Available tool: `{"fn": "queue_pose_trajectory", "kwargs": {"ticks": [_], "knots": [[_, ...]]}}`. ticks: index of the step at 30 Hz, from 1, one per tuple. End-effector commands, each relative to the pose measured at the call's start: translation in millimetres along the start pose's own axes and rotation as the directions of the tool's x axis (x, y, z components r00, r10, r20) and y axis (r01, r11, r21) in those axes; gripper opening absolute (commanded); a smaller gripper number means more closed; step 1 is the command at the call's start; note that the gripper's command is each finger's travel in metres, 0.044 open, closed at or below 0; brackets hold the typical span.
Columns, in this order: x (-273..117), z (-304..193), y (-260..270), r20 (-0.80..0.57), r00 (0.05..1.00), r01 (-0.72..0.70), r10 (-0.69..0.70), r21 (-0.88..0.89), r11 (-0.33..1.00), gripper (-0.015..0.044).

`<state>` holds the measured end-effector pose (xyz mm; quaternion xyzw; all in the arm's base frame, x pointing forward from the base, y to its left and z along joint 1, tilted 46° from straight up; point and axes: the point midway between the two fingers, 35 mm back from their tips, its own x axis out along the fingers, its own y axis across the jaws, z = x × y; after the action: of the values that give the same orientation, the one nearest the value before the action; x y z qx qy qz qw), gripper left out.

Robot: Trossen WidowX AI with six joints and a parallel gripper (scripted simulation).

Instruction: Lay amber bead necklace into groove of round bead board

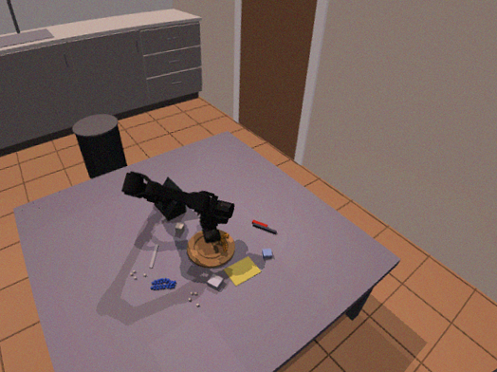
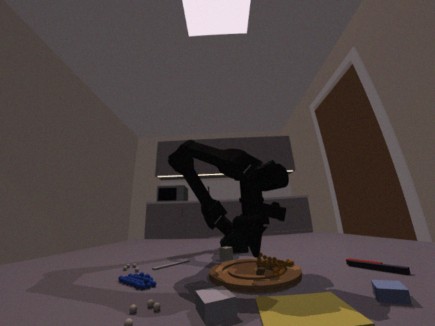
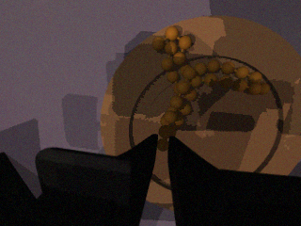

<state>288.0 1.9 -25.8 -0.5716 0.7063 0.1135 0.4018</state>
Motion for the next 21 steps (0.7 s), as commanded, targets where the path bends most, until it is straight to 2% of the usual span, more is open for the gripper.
{"fn": "queue_pose_trajectory", "kwargs": {"ticks": [1,21], "knots": [[4.4,-1.8,0.7,-0.005,1.0,0.001,-0.001,-0.008,1.0,0.0],[11.9,-2.0,0.7,-0.005,1.0,0.001,-0.001,-0.008,1.0,0.0]]}}
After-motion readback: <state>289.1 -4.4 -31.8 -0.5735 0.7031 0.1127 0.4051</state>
